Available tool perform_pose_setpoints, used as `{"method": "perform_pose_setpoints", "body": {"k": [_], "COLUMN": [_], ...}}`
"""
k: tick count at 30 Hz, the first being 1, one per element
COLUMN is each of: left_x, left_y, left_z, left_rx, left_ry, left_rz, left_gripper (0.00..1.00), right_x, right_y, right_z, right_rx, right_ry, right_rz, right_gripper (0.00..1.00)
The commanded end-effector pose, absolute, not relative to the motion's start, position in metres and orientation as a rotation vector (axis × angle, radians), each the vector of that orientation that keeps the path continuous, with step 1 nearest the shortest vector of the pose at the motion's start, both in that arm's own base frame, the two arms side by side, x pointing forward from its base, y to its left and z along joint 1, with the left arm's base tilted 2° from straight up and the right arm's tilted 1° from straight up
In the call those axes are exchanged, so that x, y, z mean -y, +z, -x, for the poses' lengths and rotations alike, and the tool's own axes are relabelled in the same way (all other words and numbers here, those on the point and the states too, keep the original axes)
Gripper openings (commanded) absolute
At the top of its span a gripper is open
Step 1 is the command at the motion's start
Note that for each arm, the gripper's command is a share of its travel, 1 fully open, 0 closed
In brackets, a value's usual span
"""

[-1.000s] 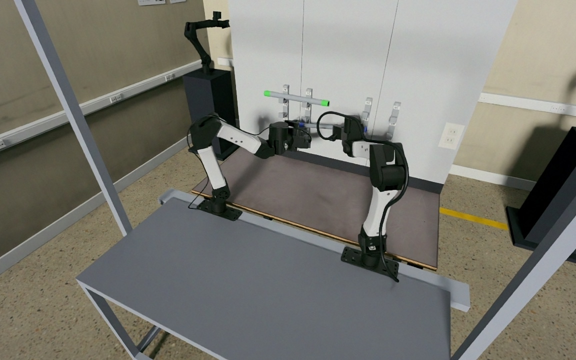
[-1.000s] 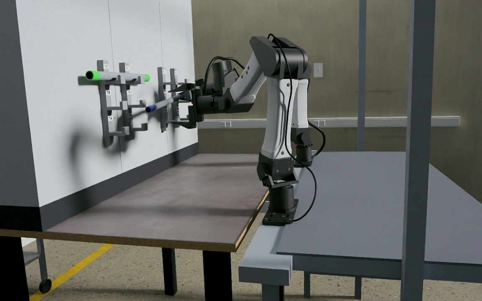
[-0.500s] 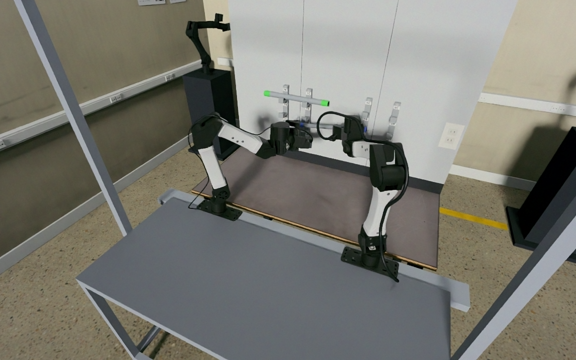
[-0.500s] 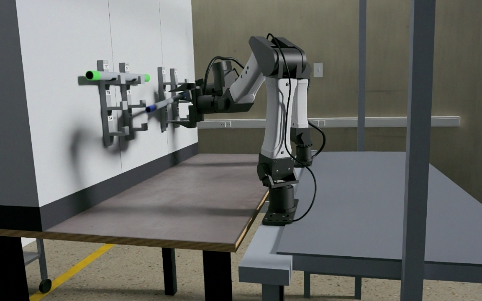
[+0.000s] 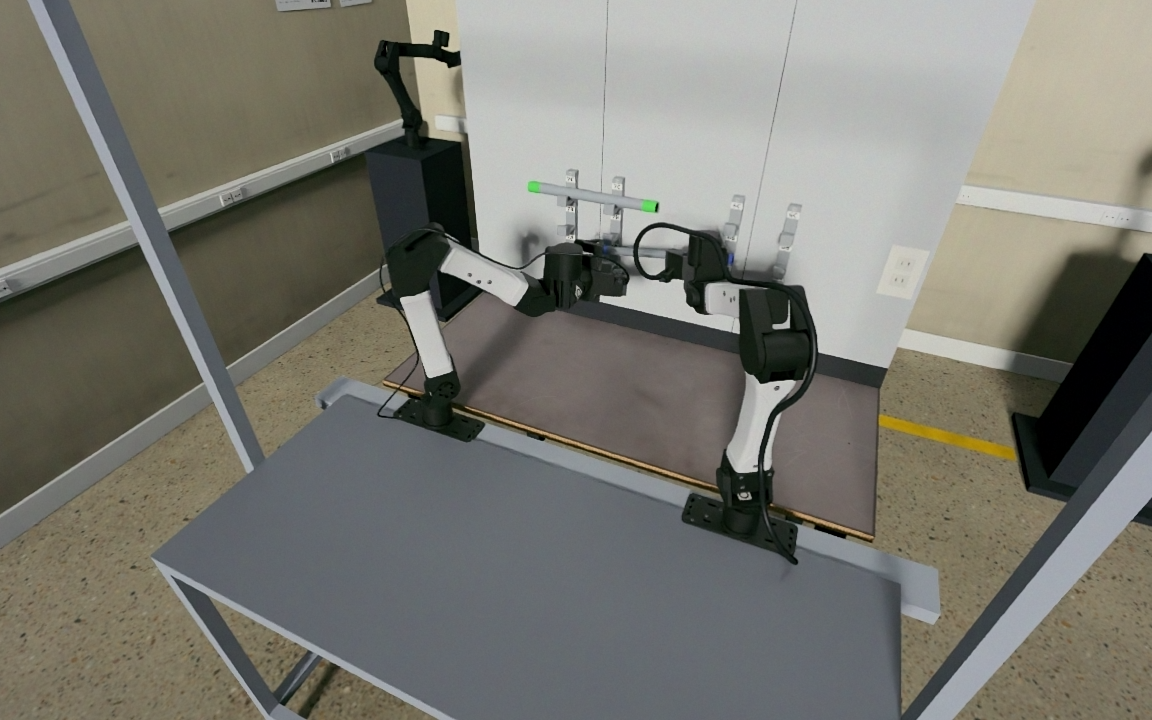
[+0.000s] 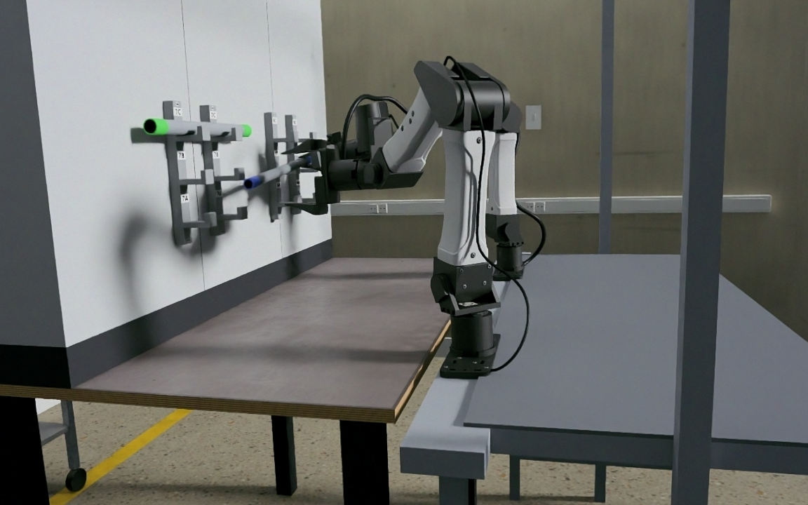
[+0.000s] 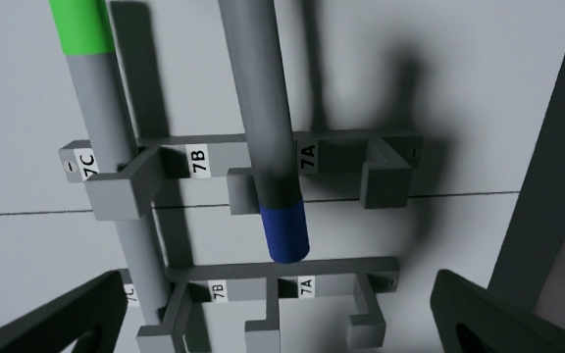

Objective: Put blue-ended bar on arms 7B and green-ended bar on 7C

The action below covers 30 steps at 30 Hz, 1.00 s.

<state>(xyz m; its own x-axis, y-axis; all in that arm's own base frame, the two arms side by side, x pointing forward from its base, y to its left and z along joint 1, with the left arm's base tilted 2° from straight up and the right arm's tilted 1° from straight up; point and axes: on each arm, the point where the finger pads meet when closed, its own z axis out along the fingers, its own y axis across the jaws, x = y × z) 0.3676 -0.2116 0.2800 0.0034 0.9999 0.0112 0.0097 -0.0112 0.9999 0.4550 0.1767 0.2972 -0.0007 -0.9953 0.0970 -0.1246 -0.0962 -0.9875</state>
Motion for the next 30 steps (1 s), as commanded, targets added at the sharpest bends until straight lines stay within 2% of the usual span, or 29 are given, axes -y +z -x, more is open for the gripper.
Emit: {"method": "perform_pose_setpoints", "body": {"k": [1,30], "left_x": [0.214,0.214], "left_y": [0.295,0.296], "left_z": [-0.375,-0.404], "left_rx": [-1.195,-1.195], "left_ry": [1.207,1.207], "left_rz": [-1.178,-1.178], "left_gripper": [1.0,1.0], "right_x": [-0.18,-0.18], "right_y": [0.339,0.34], "right_z": [-0.456,-0.456], "right_rx": [-1.217,-1.217], "right_ry": [-1.217,-1.217], "right_rz": [1.189,1.189], "right_gripper": [0.0,0.0]}}
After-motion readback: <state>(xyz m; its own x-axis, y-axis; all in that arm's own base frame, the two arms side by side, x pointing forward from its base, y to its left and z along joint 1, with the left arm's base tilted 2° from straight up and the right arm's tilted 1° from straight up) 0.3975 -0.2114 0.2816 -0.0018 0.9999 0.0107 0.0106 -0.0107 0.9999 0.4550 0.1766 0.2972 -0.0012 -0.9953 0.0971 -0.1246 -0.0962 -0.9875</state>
